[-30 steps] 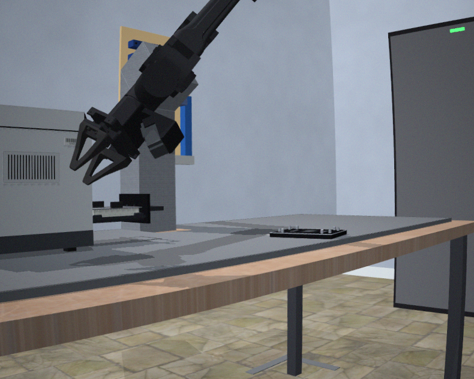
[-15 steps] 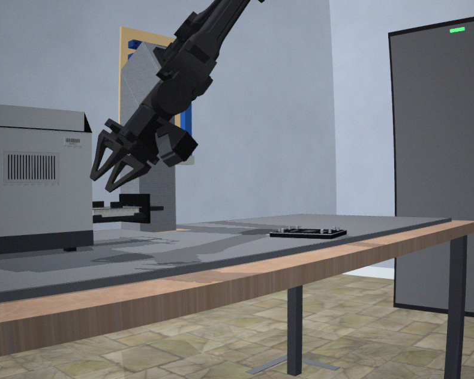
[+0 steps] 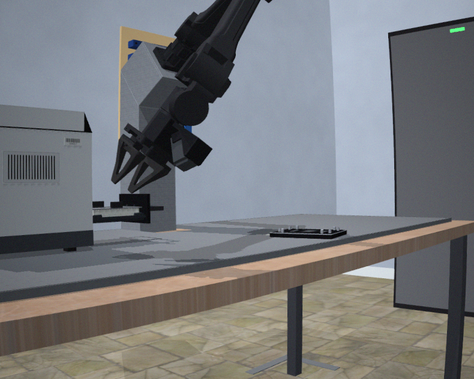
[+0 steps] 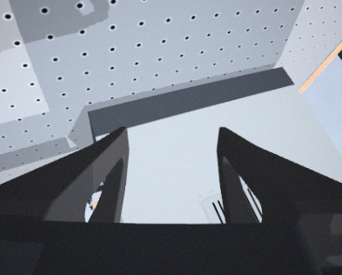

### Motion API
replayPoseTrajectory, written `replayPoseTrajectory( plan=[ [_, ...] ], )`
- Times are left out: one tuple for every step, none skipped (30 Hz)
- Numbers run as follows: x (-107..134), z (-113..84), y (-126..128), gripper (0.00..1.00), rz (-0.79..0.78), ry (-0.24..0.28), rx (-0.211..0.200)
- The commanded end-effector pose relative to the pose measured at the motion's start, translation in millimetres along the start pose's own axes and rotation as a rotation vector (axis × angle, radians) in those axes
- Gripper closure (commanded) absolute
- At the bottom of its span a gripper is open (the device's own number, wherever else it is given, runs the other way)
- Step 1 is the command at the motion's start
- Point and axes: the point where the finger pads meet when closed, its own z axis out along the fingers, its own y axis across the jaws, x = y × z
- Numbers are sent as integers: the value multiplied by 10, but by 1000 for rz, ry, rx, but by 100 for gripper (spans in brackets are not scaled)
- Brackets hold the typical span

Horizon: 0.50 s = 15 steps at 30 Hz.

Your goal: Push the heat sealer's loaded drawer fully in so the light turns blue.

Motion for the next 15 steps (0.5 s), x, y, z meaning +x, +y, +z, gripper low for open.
replayPoseTrajectory(
  plan=[
    [-116, -181, 153, 55, 32, -25, 5],
    [-106, -192, 190, 55, 32, -25, 5],
    [-96, -202, 227, 55, 32, -25, 5],
    [-37, -217, 298, 55, 48, 17, -28],
    [-37, -217, 298, 55, 48, 17, -28],
    [-37, -217, 298, 55, 48, 17, -28],
    [15, -42, 317, 55, 70, 55, -54],
    [36, -56, 338, 55, 84, 72, -67],
    [17, -72, 427, 55, 76, 71, -70],
    [25, -250, 448, 55, 77, 60, -62],
    [26, -285, 472, 55, 77, 58, -58],
    [-13, -295, 478, 55, 78, 37, -46],
    [-1, -308, 514, 55, 78, 37, -47],
    [61, -329, 583, 55, 93, 81, -78],
    [93, -162, 641, 55, 109, 121, -103]
  ],
)
